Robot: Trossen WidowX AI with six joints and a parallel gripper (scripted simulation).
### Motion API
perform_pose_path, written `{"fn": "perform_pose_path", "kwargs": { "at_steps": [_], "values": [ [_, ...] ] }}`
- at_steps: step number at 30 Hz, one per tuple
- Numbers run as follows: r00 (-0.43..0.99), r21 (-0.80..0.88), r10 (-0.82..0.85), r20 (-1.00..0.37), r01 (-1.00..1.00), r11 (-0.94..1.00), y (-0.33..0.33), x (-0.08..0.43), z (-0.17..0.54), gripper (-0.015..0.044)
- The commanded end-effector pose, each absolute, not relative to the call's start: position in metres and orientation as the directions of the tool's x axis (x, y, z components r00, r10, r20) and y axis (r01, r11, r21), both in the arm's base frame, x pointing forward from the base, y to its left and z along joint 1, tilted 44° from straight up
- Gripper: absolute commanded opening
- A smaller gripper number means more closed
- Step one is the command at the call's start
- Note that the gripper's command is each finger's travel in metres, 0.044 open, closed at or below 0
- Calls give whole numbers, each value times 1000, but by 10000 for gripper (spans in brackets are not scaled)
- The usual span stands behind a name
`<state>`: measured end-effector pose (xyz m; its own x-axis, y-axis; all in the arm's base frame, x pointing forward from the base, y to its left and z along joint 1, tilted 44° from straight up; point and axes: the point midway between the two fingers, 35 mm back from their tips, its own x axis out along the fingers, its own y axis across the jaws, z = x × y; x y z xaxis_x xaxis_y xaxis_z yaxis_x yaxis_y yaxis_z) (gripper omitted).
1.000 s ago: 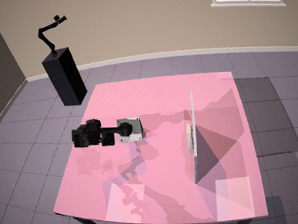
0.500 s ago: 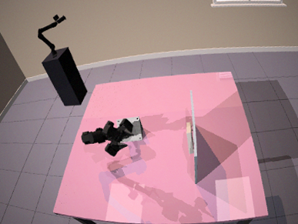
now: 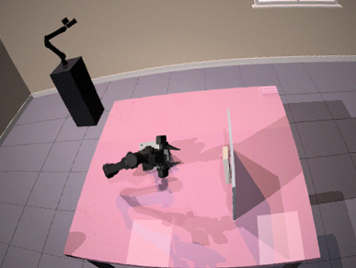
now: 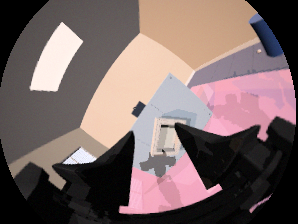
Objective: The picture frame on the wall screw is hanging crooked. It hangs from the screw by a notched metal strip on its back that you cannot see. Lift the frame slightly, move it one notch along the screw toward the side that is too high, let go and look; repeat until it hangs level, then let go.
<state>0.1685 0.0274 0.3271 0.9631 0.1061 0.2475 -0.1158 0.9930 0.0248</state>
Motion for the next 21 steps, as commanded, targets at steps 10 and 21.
{"fn": "perform_pose_path", "kwargs": {
  "at_steps": [10, 21],
  "values": [
    [988, 297, 142, 67, -156, 942, 42, 184, 249, 260],
    [988, 297, 142, 67, -156, 942, 42, 184, 249, 260]
  ]
}}
